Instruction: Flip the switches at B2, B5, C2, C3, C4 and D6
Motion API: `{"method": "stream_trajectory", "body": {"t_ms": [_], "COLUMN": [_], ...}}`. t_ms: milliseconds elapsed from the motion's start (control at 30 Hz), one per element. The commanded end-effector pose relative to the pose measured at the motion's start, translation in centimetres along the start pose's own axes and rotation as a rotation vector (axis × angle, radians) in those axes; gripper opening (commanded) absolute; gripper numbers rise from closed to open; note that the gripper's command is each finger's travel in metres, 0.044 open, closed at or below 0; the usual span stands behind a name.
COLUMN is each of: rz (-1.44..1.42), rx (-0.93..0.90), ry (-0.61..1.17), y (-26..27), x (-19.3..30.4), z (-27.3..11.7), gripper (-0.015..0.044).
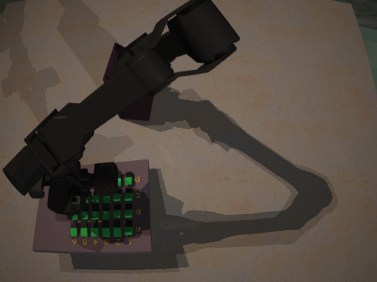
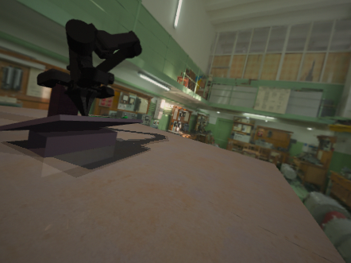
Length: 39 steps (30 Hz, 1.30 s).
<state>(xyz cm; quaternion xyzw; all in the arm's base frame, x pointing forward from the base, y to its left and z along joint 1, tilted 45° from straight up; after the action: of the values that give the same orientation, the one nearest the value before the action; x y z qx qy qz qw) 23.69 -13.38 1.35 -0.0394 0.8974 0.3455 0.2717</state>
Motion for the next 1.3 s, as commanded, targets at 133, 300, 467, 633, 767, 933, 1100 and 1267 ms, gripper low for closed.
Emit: {"method": "stream_trajectory", "body": {"t_ms": [133,300,467,633,767,933,1100,1267], "rz": [0.005,0.005,0.005,0.005,0.005,0.005,0.005,0.005], "rx": [-0.002,-0.002,-0.002,-0.002,-0.002,-0.002,-0.002,-0.002], "ry": [-0.002,-0.002,-0.002,-0.002,-0.003,-0.003,-0.003,-0.003], "y": [0.01,0.01,0.01,0.01,0.01,0.01,0.01,0.01], "x": [0.03,0.03,0.03,0.03,0.03,0.03,0.03,0.04], "z": [0.05,0.11,0.18,0.25,0.30,0.37,0.44,0.50], "gripper": [0.0000,0.0000,0.0000,0.0000,0.0000,0.0000,0.0000,0.0000]}}
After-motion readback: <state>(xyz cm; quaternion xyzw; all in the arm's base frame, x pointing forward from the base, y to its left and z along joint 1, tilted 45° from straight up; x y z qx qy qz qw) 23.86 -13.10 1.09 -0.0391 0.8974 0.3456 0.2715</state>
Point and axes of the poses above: the point midway between the two fingers, 35 mm back from their tips, its own z axis out along the fingers, its own y axis across the jaws, x = y × z, the point moved 9 cm from there along -z, back along the fingers, and after that the axes turned 10 degrees about -z, right-handed, at the moved point
